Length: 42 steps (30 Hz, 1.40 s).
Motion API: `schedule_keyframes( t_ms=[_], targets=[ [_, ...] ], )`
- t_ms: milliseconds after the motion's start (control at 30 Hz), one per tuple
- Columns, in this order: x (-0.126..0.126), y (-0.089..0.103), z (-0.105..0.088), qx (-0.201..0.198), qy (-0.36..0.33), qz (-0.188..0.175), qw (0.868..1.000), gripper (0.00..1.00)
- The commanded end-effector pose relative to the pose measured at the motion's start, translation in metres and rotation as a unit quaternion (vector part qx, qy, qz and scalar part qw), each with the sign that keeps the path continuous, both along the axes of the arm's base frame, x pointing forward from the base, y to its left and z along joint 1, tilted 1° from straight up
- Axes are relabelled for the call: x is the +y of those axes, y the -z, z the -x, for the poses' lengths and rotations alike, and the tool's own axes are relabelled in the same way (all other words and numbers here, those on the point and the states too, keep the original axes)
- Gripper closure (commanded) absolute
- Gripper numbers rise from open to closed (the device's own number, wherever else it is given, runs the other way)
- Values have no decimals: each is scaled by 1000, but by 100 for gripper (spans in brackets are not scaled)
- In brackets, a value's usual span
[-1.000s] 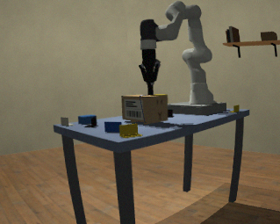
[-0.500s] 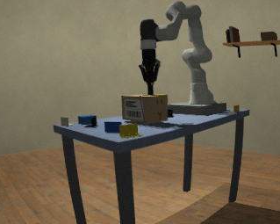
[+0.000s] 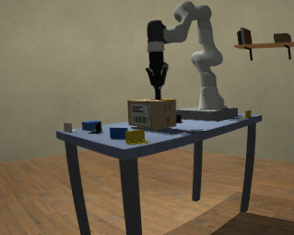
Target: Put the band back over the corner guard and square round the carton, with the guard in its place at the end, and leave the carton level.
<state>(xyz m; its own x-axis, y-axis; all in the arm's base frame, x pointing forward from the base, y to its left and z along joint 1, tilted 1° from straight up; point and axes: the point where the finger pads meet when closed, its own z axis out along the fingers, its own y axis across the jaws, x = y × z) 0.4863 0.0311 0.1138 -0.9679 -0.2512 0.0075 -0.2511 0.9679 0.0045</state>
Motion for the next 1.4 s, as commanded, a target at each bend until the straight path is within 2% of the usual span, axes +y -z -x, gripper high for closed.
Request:
schedule_keyframes(
  t_ms=[0, 600, 1367],
  targets=[
    [0, 0, 0, 0, 0, 1, 1000, 90],
    [0, -15, 0, 0, 0, 1, 1000, 90],
    [0, -16, 1, 0, 0, 1, 1000, 90]
  ],
)
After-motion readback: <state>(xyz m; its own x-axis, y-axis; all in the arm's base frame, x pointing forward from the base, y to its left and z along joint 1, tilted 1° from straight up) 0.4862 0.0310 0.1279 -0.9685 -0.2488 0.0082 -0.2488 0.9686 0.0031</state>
